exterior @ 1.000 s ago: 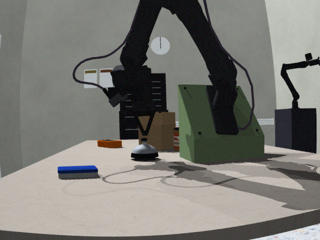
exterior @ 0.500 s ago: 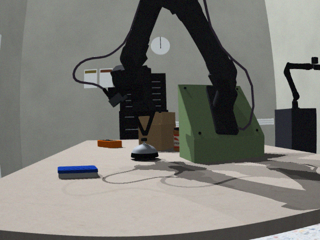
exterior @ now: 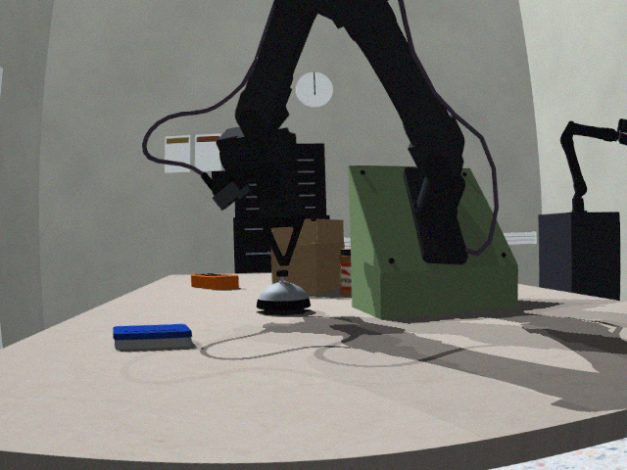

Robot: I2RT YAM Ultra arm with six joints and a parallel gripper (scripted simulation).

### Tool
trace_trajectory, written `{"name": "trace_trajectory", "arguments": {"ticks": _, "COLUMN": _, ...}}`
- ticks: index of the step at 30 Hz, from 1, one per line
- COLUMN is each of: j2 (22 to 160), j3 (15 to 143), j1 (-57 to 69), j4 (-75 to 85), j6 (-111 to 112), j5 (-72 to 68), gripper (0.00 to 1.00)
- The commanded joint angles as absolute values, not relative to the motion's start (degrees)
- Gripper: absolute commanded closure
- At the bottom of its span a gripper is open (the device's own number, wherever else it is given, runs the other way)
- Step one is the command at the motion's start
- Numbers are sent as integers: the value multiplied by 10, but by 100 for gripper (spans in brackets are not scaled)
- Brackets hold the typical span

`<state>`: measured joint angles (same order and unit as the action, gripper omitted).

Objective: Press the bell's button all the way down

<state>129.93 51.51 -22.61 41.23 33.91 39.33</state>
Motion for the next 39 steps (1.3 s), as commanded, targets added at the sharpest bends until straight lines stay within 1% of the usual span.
{"name": "trace_trajectory", "arguments": {"ticks": 1, "j2": 1299, "j3": 536, "j1": -234, "j4": 396, "j6": 334, "j5": 402, "gripper": 100}}
{"name": "trace_trajectory", "arguments": {"ticks": 39, "j2": 1301, "j3": 544, "j1": -235, "j4": 401, "j6": 334, "j5": 402, "gripper": 100}}
